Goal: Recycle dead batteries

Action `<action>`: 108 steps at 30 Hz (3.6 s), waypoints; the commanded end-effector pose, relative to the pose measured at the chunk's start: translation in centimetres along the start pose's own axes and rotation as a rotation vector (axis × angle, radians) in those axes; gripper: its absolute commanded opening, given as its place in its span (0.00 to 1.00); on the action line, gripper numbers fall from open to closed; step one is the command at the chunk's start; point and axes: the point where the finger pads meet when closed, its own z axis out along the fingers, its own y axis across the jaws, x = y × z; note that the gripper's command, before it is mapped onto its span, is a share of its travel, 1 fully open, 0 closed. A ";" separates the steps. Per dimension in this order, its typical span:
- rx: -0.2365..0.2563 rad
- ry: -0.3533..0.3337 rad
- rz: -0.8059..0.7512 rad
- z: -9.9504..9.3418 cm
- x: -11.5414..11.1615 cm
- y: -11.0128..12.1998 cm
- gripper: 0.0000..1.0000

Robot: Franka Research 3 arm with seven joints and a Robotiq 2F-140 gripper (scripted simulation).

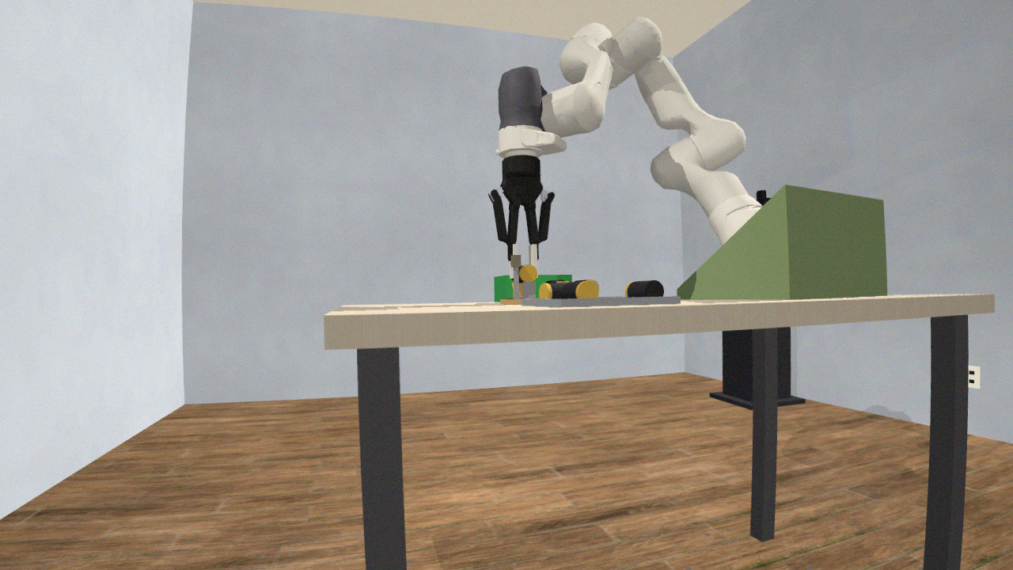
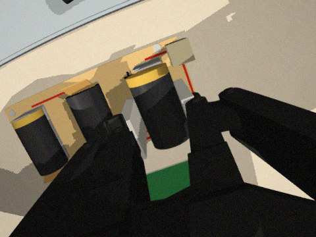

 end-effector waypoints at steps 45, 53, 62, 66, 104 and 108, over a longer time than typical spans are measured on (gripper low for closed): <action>-0.005 0.003 0.003 -0.1 0.0 0.2 0.16; -0.005 0.003 0.003 -0.1 0.0 0.2 0.16; -0.005 0.003 0.003 -0.1 0.0 0.2 0.16; -0.005 0.003 0.003 0.0 0.0 0.2 0.16; -0.005 0.003 0.003 3.0 0.0 0.2 0.16; -0.005 0.003 0.003 3.0 0.0 0.2 0.29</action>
